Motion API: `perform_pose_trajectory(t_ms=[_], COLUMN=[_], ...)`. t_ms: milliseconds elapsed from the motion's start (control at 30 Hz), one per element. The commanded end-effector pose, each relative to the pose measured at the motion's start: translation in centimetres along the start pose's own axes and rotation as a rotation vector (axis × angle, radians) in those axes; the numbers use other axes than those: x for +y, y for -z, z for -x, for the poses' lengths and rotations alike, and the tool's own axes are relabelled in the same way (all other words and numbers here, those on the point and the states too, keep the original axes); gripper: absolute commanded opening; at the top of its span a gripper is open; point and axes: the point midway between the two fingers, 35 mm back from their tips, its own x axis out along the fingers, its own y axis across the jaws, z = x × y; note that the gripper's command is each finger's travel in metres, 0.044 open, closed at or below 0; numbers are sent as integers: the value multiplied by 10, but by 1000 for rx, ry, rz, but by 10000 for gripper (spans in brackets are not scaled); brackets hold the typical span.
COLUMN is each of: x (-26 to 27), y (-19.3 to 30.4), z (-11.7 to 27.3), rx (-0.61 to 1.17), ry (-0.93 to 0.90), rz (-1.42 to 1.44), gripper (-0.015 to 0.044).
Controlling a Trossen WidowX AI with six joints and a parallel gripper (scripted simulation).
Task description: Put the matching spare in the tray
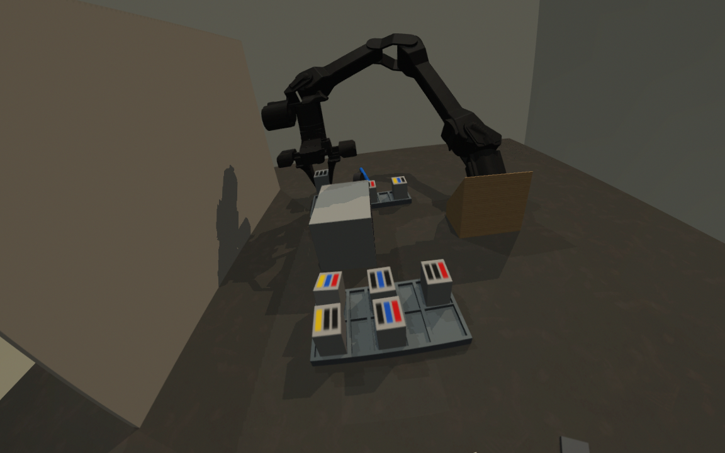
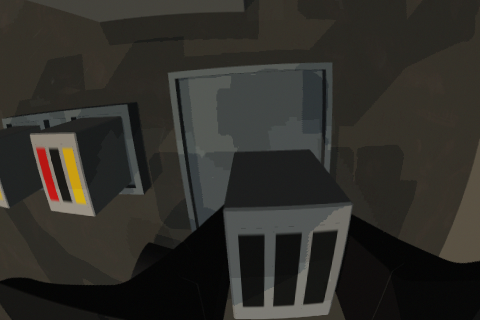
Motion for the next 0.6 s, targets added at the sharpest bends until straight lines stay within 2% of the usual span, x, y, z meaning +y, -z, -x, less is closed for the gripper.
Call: perform_pose_trajectory(t_ms=[0, 567], x=[0, 2], y=[-2, -1], z=[-2, -16], rx=[-5, -4], ry=[3, 2], rz=[6, 4], gripper=[0, 0])
